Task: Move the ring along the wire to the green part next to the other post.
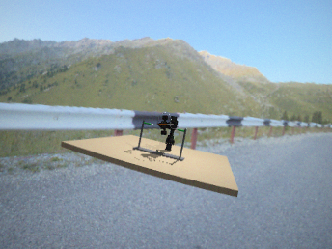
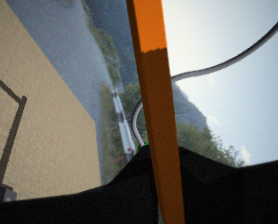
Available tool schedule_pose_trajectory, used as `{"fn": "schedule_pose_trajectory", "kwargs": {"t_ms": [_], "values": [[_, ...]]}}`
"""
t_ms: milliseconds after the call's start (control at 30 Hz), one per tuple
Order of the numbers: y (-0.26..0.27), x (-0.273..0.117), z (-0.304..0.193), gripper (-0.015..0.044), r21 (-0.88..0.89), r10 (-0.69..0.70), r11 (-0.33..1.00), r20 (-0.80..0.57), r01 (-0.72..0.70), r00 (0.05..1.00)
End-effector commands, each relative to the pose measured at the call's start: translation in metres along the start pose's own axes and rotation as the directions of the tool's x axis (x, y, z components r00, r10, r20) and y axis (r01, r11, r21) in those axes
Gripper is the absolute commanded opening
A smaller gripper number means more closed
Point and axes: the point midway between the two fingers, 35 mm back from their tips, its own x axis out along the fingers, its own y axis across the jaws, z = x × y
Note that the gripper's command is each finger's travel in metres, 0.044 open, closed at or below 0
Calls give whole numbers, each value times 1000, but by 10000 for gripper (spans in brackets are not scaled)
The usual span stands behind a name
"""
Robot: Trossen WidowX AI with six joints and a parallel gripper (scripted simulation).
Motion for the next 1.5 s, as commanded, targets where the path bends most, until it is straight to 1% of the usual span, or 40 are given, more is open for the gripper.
{"fn": "schedule_pose_trajectory", "kwargs": {"t_ms": [0, 300, 533, 700, 867, 1067, 1467], "values": [[16, -2, 0, -150, 74, 53, 996, -12, -52, 999], [45, -9, 4, -150, 241, 166, 958, -15, -157, 986], [68, -17, 12, -150, 381, 261, 892, 0, -242, 965], [88, -16, 22, -150, 489, 297, 820, 79, -297, 952], [96, -19, 26, -150, 532, 318, 783, 101, -321, 943], [108, -27, 36, -150, 610, 367, 704, 125, -363, 922], [132, -49, 65, -150, 759, 464, 487, 194, -432, 864]]}}
